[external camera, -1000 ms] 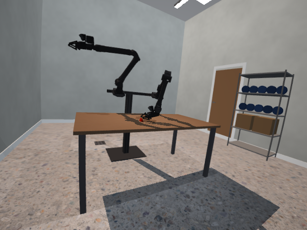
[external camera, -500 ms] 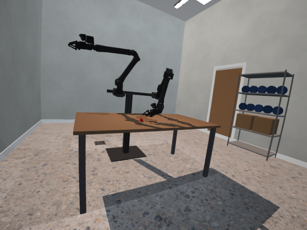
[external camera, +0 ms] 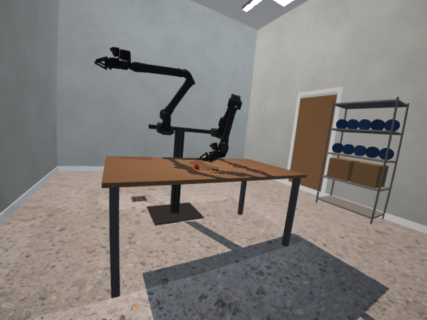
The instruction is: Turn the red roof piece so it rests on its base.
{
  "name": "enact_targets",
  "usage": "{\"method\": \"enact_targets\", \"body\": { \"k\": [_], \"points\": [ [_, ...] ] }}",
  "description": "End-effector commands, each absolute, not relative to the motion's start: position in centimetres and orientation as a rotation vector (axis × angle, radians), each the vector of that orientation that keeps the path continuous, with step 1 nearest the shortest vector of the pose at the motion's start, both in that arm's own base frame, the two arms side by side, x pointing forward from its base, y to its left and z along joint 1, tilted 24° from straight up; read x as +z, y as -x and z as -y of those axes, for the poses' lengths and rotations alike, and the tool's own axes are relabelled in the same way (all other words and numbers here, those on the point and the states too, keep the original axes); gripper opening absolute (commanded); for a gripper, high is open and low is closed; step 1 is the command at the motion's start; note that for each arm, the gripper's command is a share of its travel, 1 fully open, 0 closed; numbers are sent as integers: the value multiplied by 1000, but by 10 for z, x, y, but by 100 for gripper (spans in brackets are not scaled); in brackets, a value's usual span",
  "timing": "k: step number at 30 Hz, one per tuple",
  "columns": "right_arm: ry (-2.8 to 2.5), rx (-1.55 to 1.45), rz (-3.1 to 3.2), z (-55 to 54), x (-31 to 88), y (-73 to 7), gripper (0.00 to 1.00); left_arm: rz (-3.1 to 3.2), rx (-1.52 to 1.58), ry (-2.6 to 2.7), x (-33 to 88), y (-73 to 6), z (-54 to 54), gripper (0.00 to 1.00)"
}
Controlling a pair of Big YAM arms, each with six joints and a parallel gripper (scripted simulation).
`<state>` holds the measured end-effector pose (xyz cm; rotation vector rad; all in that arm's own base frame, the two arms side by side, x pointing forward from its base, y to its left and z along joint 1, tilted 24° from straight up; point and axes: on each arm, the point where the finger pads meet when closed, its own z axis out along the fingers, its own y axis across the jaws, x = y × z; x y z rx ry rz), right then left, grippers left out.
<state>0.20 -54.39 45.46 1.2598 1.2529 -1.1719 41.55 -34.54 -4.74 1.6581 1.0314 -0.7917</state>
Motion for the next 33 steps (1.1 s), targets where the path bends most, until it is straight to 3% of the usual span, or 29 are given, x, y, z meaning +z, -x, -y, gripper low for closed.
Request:
{"method": "enact_targets", "body": {
  "k": [1,21,33],
  "points": [
    [-1210,-1212,-1206,544,502,2,100,-1027,-799,-1666,-48,-412,346,100],
    [-1210,-1212,-1206,544,502,2,100,-1025,-797,-1666,-46,-412,346,100],
    [-1210,-1212,-1206,544,502,2,100,-1025,-803,-1663,21,-383,351,100]
  ]
}}
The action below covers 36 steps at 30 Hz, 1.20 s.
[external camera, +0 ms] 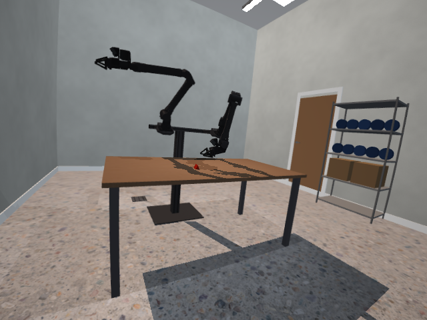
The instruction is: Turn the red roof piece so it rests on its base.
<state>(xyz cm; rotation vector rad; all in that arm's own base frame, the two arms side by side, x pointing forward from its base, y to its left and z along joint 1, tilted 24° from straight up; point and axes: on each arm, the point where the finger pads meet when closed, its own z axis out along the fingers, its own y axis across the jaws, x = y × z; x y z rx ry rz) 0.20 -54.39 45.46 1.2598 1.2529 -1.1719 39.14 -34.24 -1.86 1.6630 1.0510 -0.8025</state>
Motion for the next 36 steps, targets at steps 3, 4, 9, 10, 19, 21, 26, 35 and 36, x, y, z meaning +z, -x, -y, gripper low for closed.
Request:
{"method": "enact_targets", "body": {
  "k": [3,4,9,10,19,21,26,35,36],
  "points": [
    [-1210,-1212,-1206,544,502,2,100,-1025,-803,-1663,42,-373,351,100],
    [-1210,-1212,-1206,544,502,2,100,-1025,-803,-1663,46,-371,350,100],
    [-1210,-1212,-1206,544,502,2,100,-1067,-812,-1655,36,-375,343,100],
    [-1210,-1212,-1206,544,502,2,100,-1067,-812,-1655,36,-375,343,100],
    [-1210,-1212,-1206,544,502,2,100,-1010,-776,-1651,58,-380,347,100],
    [-1210,-1212,-1206,544,502,2,100,-1016,-781,-1653,55,-379,347,100],
    [-1210,-1212,-1206,544,502,2,100,-1020,-784,-1653,52,-379,347,100],
    [-1210,-1212,-1206,544,502,2,100,-1020,-784,-1653,52,-379,347,100],
    [-1210,-1212,-1206,544,502,2,100,-1020,-784,-1653,52,-379,347,100]
  ]
}}
